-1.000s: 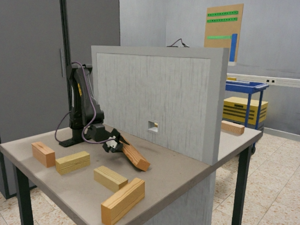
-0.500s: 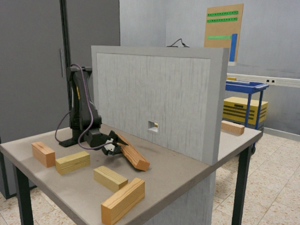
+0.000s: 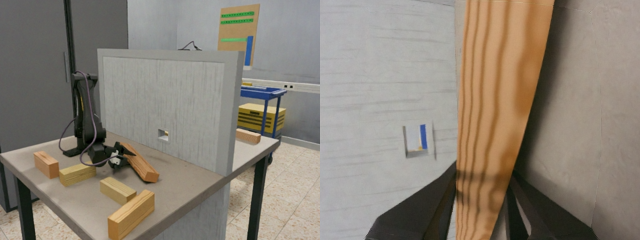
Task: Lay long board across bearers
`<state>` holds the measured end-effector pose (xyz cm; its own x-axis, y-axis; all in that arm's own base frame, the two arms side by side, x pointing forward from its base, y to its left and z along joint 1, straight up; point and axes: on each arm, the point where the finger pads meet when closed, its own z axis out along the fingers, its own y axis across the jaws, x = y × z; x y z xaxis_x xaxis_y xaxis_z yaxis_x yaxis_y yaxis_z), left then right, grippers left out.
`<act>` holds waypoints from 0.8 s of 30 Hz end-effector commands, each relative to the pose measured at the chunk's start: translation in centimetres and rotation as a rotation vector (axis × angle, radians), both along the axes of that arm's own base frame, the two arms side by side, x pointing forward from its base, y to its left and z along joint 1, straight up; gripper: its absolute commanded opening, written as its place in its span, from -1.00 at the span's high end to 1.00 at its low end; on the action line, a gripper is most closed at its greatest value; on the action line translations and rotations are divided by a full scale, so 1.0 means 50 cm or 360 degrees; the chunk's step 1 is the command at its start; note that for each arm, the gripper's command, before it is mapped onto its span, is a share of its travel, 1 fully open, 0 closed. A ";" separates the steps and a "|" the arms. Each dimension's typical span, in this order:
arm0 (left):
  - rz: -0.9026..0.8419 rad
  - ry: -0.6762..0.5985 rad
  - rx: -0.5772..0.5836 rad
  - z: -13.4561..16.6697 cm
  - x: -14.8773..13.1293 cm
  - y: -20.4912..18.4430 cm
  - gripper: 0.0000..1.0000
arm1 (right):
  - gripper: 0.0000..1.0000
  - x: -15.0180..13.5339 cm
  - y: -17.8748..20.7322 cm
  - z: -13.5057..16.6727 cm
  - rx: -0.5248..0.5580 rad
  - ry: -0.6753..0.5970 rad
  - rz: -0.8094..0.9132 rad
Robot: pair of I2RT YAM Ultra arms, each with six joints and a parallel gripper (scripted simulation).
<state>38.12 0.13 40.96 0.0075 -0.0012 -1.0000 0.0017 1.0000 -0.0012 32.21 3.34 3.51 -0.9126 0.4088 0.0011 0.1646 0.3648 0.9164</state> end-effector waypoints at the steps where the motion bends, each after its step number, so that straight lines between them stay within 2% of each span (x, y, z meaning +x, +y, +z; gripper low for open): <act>1: 0.0006 -0.0081 -0.0004 0.032 -0.014 0.000 -1.00 | 1.00 0.020 -0.007 0.035 0.0055 -0.0096 -0.0002; 3: 0.0006 -0.0081 -0.0004 0.032 -0.014 0.000 -1.00 | 1.00 0.024 -0.009 0.051 0.0031 -0.0138 -0.0001; 4: 0.0006 -0.0081 -0.0004 0.032 -0.014 0.000 -1.00 | 1.00 0.017 -0.008 0.026 0.0120 -0.0104 -0.0003; 10: 0.0006 -0.0081 -0.0004 0.032 -0.014 0.000 -1.00 | 1.00 0.014 -0.011 0.025 0.0202 -0.0153 0.0002; 16: 0.0006 -0.0081 -0.0004 0.032 -0.014 0.000 -1.00 | 1.00 0.011 -0.008 0.014 0.0198 -0.0111 0.0005; 17: 0.0006 -0.0081 -0.0004 0.032 -0.014 0.000 -1.00 | 0.08 0.012 -0.005 0.022 0.0186 -0.0129 0.0016; 24: 0.0006 -0.0081 -0.0004 0.032 -0.014 0.000 -1.00 | 0.08 0.014 -0.006 0.022 0.0185 -0.0132 0.0016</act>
<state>38.12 0.13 40.96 0.0075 -0.0012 -1.0000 0.0017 1.0000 -0.0012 32.02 3.09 3.28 -0.9127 0.4085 0.0073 0.1314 0.2768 0.9519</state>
